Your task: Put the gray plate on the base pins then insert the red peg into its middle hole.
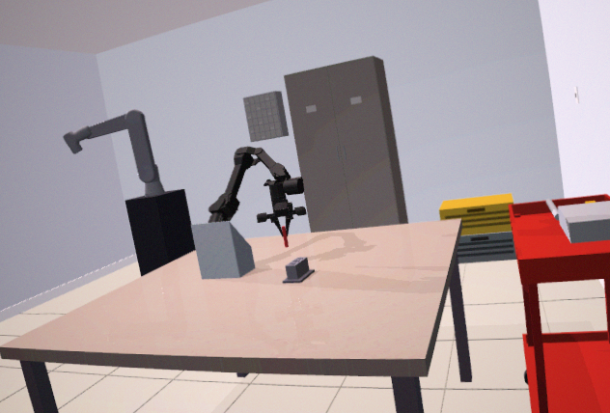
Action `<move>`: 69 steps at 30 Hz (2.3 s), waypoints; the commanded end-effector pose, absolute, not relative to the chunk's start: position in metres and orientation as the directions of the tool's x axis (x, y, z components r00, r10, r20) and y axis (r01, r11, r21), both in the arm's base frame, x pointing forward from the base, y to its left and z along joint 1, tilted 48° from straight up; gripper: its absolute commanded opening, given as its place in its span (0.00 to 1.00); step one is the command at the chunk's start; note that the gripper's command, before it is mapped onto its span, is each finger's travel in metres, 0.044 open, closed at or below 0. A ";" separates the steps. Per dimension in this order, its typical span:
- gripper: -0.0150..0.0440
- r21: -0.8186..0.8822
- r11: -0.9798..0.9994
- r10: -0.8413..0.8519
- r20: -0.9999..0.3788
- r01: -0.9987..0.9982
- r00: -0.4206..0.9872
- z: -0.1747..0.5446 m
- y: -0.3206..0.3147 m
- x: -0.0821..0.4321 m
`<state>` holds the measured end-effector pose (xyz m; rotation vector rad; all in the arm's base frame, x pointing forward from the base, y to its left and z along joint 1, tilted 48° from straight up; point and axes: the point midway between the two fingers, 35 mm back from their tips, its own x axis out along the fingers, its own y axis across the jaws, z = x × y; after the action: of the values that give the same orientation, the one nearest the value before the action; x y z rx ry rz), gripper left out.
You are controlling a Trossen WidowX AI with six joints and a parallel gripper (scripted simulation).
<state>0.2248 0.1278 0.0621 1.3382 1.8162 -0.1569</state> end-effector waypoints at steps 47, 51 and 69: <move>0.25 0.373 0.422 0.722 -0.690 0.826 -0.057 -0.006 0.064 0.325; 0.25 0.375 0.422 0.723 -0.689 0.825 -0.056 -0.015 0.057 0.331; 0.25 0.381 0.418 0.732 -0.679 0.825 -0.057 -0.051 0.030 0.349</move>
<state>0.3483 0.0306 -0.0481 1.3480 1.8063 -0.1394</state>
